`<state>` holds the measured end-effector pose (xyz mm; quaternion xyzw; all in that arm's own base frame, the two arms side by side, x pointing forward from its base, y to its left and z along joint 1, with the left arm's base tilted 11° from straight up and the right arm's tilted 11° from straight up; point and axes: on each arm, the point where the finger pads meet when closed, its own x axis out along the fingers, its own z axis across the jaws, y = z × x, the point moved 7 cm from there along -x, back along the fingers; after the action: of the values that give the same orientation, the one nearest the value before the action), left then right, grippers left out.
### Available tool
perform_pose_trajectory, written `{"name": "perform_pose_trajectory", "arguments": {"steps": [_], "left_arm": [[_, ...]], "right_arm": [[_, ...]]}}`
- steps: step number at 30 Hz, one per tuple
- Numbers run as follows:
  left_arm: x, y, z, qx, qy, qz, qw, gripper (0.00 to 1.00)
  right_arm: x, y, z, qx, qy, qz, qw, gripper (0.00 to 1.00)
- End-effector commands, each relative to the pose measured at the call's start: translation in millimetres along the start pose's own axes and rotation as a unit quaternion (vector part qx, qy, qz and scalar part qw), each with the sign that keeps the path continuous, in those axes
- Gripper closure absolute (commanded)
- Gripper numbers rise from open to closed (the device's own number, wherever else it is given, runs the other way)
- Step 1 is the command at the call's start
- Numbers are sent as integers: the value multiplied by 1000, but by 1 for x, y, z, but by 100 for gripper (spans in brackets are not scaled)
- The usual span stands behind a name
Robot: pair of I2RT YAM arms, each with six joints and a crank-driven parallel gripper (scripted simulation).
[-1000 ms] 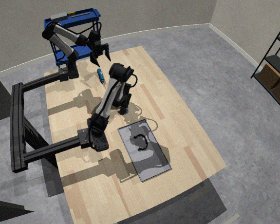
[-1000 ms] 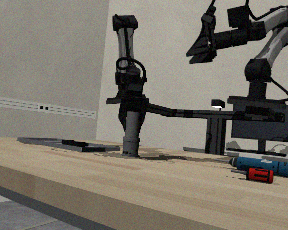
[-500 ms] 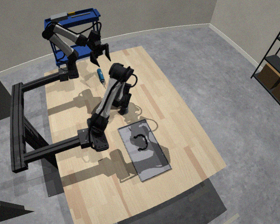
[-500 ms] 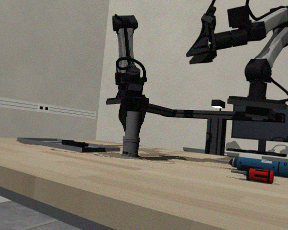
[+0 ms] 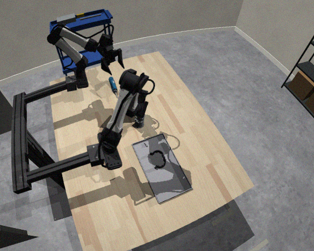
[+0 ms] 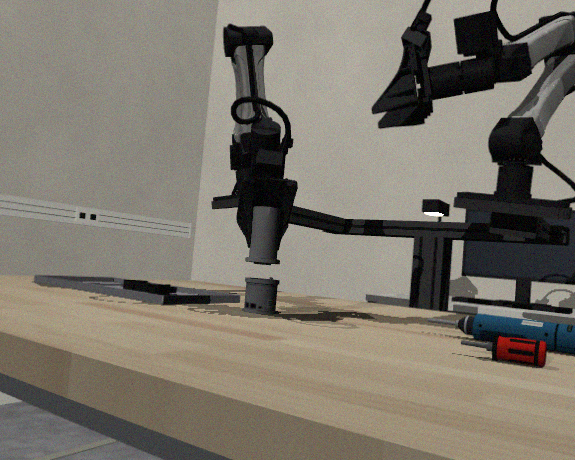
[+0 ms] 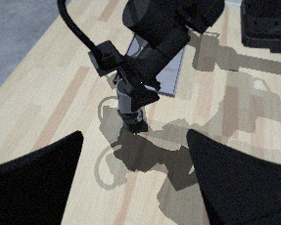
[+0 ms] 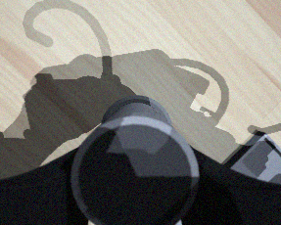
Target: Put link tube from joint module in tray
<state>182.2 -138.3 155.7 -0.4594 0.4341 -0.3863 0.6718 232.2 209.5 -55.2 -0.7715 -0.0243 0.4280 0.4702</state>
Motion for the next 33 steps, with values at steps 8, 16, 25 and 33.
{"name": "perform_pose_trajectory", "arguments": {"steps": [8, 16, 25, 33], "left_arm": [[1, -3, 0, 0, 3, -3, 1000, 0], [1, -3, 0, 0, 3, -3, 1000, 0], [1, -3, 0, 0, 3, -3, 1000, 0], [1, -3, 0, 0, 3, -3, 1000, 0]], "right_arm": [[-10, -11, 4, -2, -5, 3, 1000, 50], [-10, -14, 3, -1, -4, -3, 1000, 50], [-38, -39, 3, 0, -1, 1, 1000, 50], [-64, -45, -13, -20, -23, -12, 999, 50]]}}
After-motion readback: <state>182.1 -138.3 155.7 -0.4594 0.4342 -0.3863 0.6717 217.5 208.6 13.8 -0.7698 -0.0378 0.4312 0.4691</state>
